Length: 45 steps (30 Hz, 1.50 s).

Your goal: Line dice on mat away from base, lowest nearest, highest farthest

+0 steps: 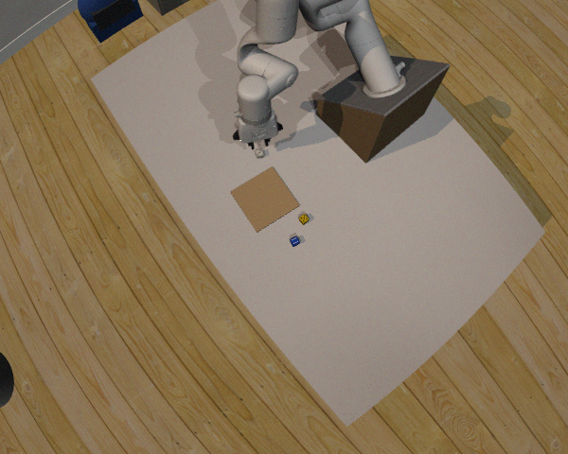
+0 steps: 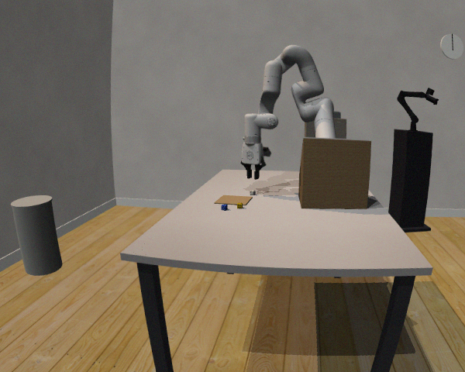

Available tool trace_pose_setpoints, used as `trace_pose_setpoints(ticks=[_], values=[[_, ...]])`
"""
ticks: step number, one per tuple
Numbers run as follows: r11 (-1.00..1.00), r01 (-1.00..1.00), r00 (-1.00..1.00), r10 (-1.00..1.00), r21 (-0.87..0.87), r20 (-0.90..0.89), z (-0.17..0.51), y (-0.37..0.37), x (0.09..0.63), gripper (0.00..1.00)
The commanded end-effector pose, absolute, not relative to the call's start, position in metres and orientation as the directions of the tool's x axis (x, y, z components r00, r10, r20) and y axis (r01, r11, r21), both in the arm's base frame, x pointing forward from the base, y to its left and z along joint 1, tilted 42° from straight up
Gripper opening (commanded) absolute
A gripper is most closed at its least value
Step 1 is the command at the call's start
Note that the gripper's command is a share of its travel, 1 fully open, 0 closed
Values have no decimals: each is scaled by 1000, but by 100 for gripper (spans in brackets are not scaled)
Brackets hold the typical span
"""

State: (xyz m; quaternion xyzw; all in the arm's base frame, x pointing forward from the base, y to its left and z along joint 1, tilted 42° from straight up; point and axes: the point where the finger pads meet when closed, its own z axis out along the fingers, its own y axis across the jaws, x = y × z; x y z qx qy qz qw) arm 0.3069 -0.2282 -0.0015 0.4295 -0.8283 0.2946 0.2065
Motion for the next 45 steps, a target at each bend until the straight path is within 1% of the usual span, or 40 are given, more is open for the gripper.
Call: trace_pose_setpoints(ticks=[1, 25, 45], values=[[456, -834, -546, -591, -312, 594, -1, -228, 308, 36], [456, -834, -546, -591, -312, 594, -3, -229, 308, 36], [455, -834, -546, -591, -312, 594, -17, -242, 306, 36]])
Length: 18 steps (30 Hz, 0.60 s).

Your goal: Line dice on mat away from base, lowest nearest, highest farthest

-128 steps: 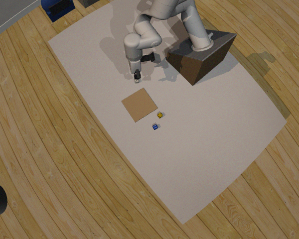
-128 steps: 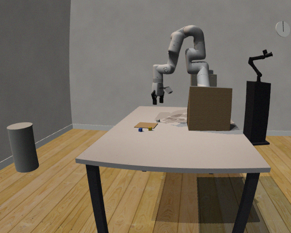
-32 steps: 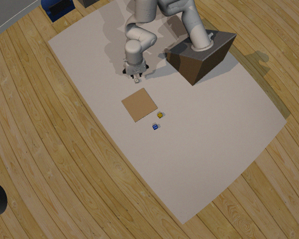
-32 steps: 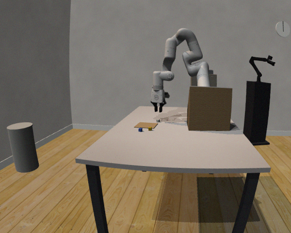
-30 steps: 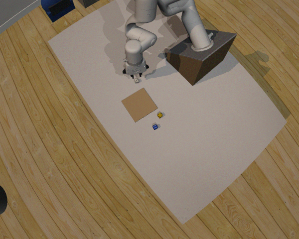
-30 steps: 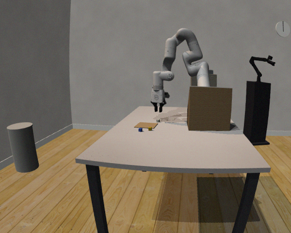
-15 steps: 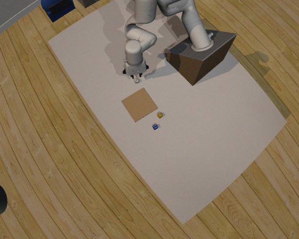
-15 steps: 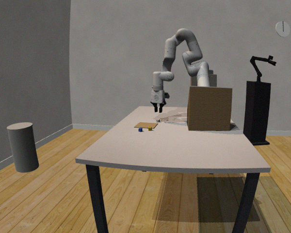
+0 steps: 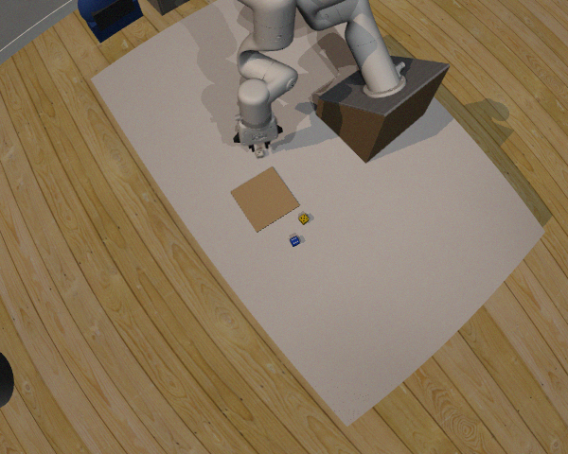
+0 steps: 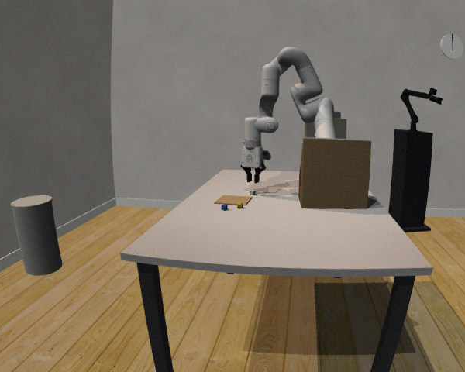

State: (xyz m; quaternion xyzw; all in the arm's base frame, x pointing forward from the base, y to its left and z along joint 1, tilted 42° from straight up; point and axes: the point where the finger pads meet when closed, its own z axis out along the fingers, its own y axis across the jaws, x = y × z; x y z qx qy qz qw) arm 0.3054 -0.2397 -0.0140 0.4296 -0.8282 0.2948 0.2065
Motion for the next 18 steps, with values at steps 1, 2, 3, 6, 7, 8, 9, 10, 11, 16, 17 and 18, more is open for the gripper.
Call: trace_pose_setpoints(ticks=[1, 2, 3, 6, 7, 8, 9, 10, 11, 16, 17, 18], values=[[455, -834, -546, -591, -312, 594, -18, -243, 306, 36], [455, -834, -546, -591, -312, 594, -19, -244, 306, 36], [455, -834, -546, -591, -312, 594, -21, -245, 306, 36], [455, -834, -546, -591, -312, 594, -24, -249, 306, 36], [455, -834, -546, -591, -312, 594, -24, -249, 306, 36], [455, -834, -546, -591, -312, 594, -24, -249, 306, 36], [455, -834, -546, -591, -312, 594, -25, -250, 306, 36], [455, -834, -546, -591, -312, 594, -27, -251, 305, 36], [455, -834, -546, -591, -312, 594, -28, -252, 305, 36], [455, -834, -546, -591, -312, 594, -33, -257, 305, 36], [455, -834, -546, -591, -312, 594, -34, -257, 305, 36], [455, -834, -546, -591, -312, 594, -35, -258, 305, 36]])
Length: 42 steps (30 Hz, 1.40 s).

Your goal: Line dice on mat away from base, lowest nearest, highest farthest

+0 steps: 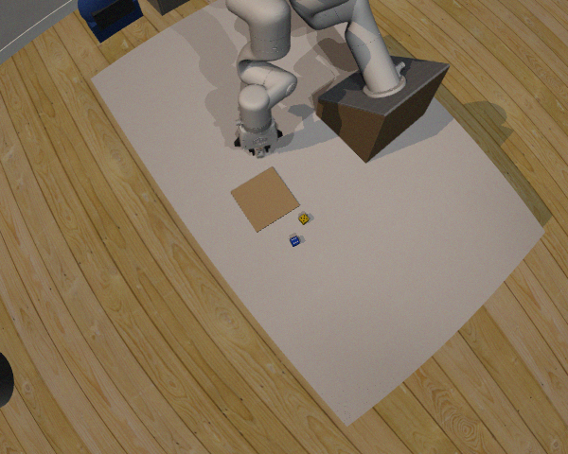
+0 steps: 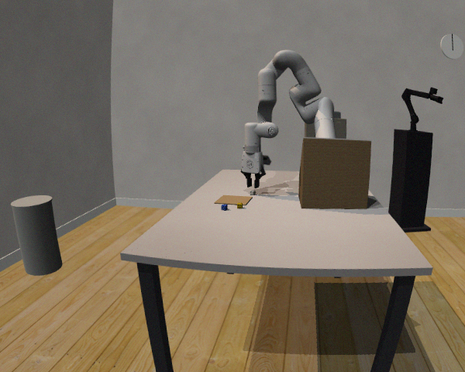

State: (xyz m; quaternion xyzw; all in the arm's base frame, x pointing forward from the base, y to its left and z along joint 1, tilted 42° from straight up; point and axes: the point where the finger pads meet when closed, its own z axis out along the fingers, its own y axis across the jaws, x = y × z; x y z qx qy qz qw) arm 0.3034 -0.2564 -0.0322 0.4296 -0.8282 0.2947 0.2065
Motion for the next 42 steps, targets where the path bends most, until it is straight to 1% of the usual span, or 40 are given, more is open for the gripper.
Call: trace_pose_setpoints(ticks=[1, 42], values=[[455, -834, -546, -591, -312, 594, -35, -259, 304, 36], [455, -834, -546, -591, -312, 594, -40, -263, 304, 36]])
